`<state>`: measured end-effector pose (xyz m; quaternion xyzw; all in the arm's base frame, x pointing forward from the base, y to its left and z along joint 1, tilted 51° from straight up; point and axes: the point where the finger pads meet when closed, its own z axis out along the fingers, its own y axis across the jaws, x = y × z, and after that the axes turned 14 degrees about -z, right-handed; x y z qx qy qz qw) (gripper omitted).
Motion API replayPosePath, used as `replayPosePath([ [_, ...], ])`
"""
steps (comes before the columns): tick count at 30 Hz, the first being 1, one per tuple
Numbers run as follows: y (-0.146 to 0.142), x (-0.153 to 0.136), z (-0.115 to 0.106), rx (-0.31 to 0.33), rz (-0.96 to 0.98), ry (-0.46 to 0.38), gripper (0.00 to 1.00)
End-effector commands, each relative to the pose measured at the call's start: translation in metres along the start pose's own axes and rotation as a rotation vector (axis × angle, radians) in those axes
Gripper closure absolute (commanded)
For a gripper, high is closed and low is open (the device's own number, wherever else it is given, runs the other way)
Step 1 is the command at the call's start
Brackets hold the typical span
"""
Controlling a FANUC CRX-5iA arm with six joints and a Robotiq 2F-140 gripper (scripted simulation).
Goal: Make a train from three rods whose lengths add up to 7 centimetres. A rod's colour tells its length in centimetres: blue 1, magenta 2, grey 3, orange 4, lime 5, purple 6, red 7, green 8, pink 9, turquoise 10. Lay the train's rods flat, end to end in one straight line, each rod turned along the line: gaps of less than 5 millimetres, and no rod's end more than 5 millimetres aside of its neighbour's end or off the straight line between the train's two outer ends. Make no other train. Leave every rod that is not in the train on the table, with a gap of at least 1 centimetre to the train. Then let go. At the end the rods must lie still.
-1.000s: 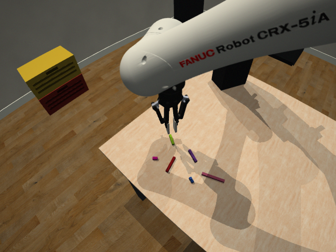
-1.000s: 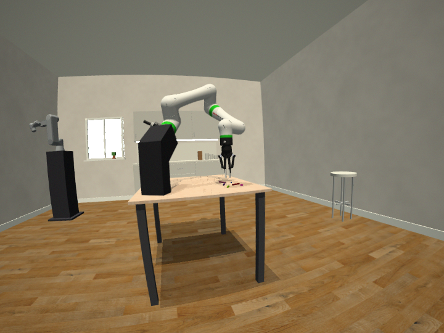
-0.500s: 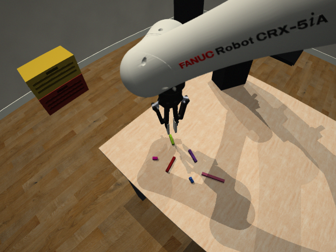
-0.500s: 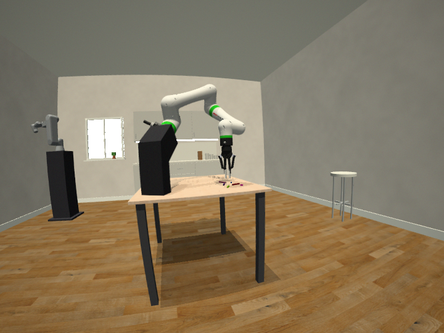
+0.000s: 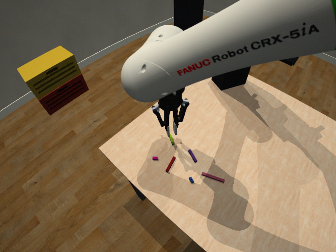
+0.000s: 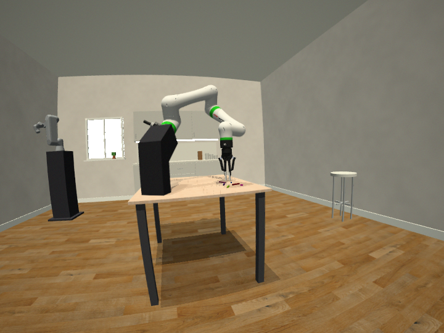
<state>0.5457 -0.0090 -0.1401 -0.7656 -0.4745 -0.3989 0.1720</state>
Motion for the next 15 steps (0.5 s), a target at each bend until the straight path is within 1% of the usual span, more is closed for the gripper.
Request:
replayPosePath([
  [1,0.000,0.000,0.004,0.000,0.000,0.000,0.85],
  [15,0.000,0.000,0.024,0.000,0.000,0.000,0.85],
])
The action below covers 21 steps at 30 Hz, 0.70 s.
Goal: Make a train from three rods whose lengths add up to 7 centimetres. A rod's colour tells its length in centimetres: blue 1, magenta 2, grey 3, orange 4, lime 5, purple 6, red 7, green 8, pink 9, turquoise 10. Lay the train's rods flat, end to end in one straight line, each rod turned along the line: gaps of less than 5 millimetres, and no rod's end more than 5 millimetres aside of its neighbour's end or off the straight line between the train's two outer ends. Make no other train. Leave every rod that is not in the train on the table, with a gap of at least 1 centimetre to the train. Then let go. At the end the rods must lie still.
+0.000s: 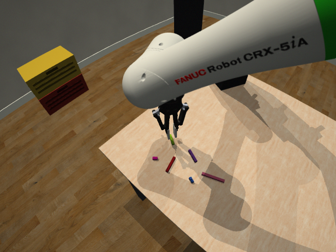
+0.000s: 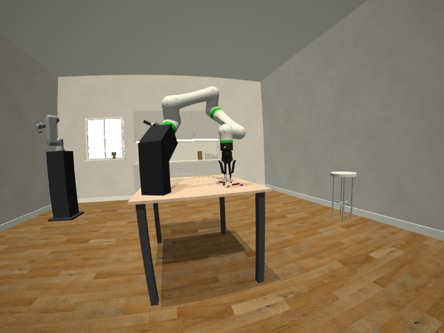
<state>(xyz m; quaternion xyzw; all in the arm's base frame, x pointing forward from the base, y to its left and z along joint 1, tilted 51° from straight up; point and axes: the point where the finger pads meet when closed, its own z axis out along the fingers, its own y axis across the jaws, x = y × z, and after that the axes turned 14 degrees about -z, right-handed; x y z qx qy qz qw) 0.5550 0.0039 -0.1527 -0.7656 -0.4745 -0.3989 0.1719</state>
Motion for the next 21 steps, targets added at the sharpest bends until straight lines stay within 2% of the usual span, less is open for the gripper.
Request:
replayPosePath([
  [1,0.0002,-0.0002,0.0046,0.000,0.000,0.000,0.85],
  [21,0.0003,-0.0002,0.0140,0.000,0.000,0.000,0.85],
])
